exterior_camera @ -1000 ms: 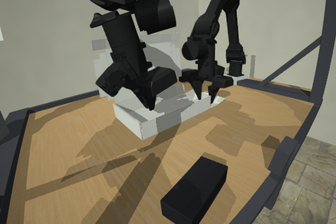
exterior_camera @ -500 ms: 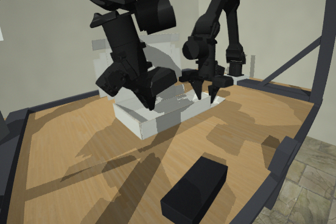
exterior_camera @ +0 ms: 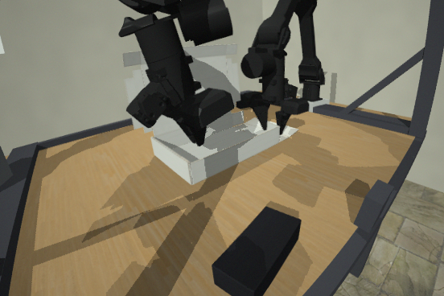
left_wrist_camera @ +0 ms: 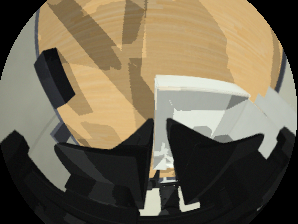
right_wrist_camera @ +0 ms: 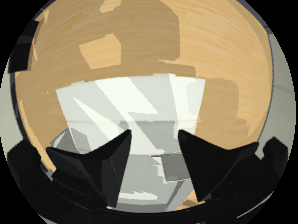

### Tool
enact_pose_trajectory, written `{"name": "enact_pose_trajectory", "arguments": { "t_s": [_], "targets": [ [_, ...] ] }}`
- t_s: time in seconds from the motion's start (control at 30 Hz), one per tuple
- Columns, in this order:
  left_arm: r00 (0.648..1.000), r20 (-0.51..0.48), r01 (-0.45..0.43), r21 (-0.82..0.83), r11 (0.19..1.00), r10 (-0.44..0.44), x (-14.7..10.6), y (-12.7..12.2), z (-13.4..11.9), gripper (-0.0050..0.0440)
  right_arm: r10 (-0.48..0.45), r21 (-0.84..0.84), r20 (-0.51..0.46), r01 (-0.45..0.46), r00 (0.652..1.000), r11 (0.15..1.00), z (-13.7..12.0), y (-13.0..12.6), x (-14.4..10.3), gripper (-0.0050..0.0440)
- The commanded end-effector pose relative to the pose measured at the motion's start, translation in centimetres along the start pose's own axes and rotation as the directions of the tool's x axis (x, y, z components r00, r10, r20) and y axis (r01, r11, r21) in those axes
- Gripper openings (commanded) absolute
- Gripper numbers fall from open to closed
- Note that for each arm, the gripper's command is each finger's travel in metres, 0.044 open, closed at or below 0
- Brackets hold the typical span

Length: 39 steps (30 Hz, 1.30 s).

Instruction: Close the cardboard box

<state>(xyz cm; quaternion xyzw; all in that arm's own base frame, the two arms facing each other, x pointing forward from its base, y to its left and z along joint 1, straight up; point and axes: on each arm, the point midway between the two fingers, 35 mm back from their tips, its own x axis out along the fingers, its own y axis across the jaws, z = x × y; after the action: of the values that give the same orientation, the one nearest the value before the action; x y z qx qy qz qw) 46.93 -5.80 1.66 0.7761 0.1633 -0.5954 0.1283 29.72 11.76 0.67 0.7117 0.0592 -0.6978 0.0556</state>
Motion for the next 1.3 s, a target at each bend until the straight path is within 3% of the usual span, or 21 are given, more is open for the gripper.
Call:
{"name": "enact_pose_trajectory", "arguments": {
  "t_s": [0.0,0.5,1.27],
  "targets": [
    [0.999,-0.033,-0.017,0.001,1.0,0.017,-1.4,0.3,-0.9,0.0064,-0.009,0.0,-0.036,0.009,0.999,1.0,-0.7,-0.2,-1.1,0.0251],
    [0.999,-0.032,-0.021,-0.005,1.0,0.021,-1.3,0.3,-0.8,0.0064,-0.008,0.0,-0.036,0.008,0.999,1.0,-0.7,-0.2,-1.1,0.0251],
    [0.999,-0.033,-0.019,-0.002,1.0,0.019,1.6,0.5,-0.5,0.0064,-0.008,0.0,-0.036,0.008,0.999,1.0,-0.7,-0.2,-0.9,0.0251]
  ]
}}
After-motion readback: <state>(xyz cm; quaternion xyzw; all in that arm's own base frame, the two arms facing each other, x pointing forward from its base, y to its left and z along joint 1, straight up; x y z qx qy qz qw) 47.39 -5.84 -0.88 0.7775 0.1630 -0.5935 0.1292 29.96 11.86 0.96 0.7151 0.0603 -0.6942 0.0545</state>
